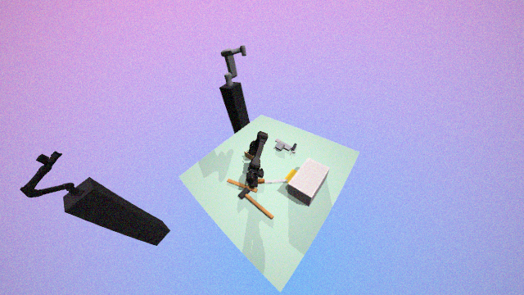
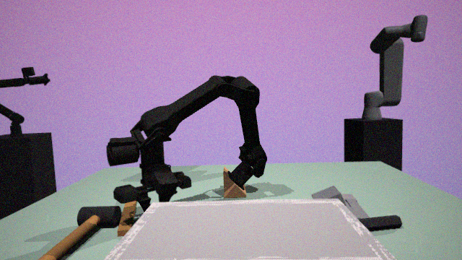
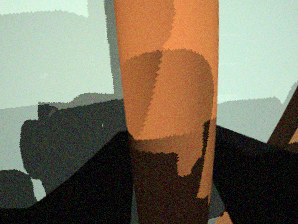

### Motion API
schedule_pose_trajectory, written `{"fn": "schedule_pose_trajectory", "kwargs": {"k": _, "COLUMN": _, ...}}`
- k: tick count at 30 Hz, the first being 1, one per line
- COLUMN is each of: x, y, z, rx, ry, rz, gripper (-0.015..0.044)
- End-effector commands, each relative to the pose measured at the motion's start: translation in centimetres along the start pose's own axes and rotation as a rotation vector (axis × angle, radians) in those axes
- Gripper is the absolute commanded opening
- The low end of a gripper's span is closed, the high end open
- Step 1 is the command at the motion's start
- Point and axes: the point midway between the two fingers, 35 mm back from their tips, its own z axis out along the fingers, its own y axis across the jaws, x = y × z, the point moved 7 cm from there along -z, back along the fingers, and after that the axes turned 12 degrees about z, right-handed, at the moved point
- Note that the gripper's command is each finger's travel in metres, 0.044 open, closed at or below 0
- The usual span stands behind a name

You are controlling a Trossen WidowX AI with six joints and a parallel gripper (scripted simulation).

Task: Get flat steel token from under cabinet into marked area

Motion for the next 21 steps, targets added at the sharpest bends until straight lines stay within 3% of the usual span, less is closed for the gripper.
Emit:
{"fn": "schedule_pose_trajectory", "kwargs": {"k": 1, "x": 0.1, "y": -0.4, "z": -0.1, "rx": 0.002, "ry": -0.007, "rz": 0.001, "gripper": 0.0}}
{"fn": "schedule_pose_trajectory", "kwargs": {"k": 21, "x": 0.1, "y": -1.6, "z": -0.1, "rx": 0.003, "ry": -0.007, "rz": -0.001, "gripper": 0.0}}
